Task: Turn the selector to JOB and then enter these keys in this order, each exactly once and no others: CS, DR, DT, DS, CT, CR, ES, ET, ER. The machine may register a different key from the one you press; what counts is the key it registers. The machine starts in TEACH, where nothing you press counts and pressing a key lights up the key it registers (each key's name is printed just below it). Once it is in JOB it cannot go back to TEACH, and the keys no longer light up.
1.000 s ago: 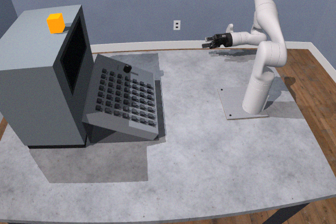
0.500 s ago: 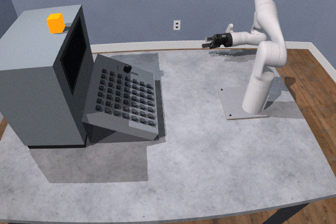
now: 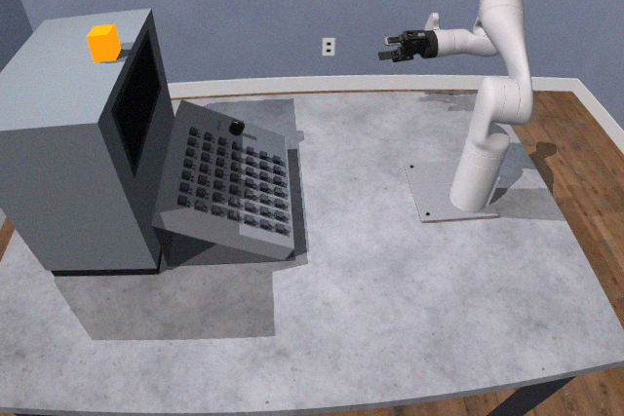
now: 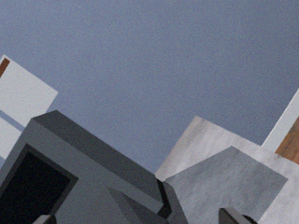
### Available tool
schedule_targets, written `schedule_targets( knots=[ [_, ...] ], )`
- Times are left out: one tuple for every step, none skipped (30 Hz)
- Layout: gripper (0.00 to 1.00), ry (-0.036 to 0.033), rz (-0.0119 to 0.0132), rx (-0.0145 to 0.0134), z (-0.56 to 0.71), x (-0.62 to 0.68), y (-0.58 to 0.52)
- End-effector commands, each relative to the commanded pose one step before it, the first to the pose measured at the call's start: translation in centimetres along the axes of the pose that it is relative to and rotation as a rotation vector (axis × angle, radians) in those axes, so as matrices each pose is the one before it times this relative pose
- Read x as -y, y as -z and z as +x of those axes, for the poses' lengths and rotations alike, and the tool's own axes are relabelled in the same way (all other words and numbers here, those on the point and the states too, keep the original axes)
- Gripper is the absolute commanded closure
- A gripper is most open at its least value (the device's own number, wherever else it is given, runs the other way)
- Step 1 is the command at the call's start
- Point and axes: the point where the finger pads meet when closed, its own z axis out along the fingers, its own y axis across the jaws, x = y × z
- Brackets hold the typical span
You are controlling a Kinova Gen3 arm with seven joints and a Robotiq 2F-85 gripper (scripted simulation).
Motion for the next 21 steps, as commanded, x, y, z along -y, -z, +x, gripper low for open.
schedule_targets(
  knots=[
    [0.00,-0.00173,-0.00243,0.00183,1.448,1.835,0.290],
    [0.00,0.00000,0.00000,0.00000,0.905,1.240,0.127],
    [0.00,0.00000,0.00000,0.00000,0.831,1.139,0.116],
    [0.00,0.00000,0.00000,0.00000,0.627,0.859,0.088],
    [0.00,0.00000,0.00000,0.00000,0.541,0.743,0.076],
    [0.00,0.00000,0.00000,0.00000,0.508,0.697,0.071],
    [0.00,0.00000,0.00000,0.00000,0.387,0.531,0.054],
    [0.00,0.00000,0.00000,0.00000,0.271,0.373,0.038],
    [0.00,0.00000,0.00000,0.00000,0.168,0.231,0.023],
    [0.00,0.00000,0.00000,0.00000,0.083,0.115,0.012],
    [0.00,0.00000,0.00000,0.00000,0.026,0.037,0.004],
    [0.00,0.00000,0.00000,0.00000,0.003,0.005,0.000],
    [0.00,0.00001,0.00000,0.00001,0.000,0.000,0.000],
    [0.00,0.00007,0.00001,0.00004,-0.001,0.001,-0.001],
    [0.00,0.00020,0.00003,0.00011,-0.003,0.001,-0.003],
    [0.00,0.00038,0.00005,0.00021,-0.005,0.003,-0.006],
    [0.00,0.00000,0.00000,0.00000,0.000,0.000,0.000],
    [0.00,0.00000,0.00000,0.00000,0.000,0.000,0.000],
    [0.00,0.00062,0.00008,0.00035,-0.009,0.004,-0.010],
    [0.00,0.00091,0.00012,0.00051,-0.013,0.006,-0.015],
    [0.00,0.00125,0.00017,0.00070,-0.017,0.009,-0.021]
  ],
)
